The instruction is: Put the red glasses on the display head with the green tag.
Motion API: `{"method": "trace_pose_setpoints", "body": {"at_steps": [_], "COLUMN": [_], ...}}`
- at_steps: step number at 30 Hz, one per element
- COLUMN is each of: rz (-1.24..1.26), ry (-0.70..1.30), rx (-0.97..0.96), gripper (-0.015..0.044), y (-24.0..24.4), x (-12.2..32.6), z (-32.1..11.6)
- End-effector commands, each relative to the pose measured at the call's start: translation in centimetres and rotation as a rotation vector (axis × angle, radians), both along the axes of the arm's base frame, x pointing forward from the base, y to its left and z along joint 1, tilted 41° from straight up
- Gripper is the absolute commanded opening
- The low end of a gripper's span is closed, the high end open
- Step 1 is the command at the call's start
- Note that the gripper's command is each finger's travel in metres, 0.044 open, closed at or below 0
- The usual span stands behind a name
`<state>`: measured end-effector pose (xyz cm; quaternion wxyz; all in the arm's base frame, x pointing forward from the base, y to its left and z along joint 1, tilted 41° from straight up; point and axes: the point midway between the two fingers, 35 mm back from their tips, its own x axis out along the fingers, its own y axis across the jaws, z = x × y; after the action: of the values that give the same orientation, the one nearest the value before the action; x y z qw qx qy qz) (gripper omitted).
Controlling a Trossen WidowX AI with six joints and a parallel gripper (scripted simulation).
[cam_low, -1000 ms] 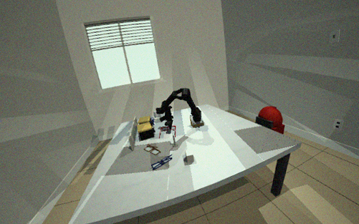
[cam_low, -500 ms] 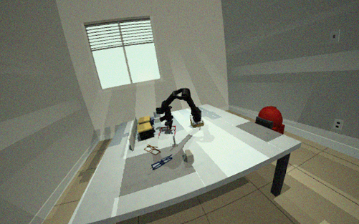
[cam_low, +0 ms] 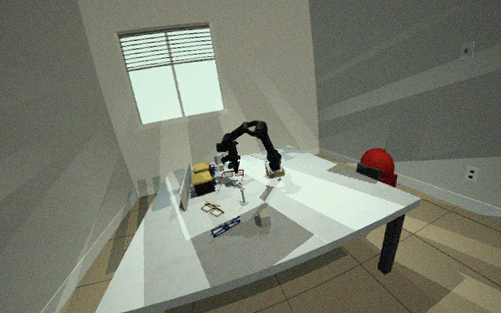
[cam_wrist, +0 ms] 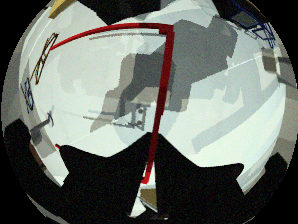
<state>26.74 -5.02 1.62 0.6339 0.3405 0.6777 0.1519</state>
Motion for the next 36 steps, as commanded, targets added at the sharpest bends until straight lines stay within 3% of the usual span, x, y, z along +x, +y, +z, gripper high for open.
{"method": "trace_pose_setpoints", "body": {"at_steps": [1, 12, 36], "rz": [0.002, -0.002, -0.235], "ry": [-0.009, 0.001, 0.232], "rx": [-0.008, -0.011, -0.348], "gripper": [0.0000, 0.0000, 0.0000], "y": [-1.6, -3.0, 3.7], "x": [0.0, -0.2, -2.9], "z": [1.8, 4.3, 10.5]}}
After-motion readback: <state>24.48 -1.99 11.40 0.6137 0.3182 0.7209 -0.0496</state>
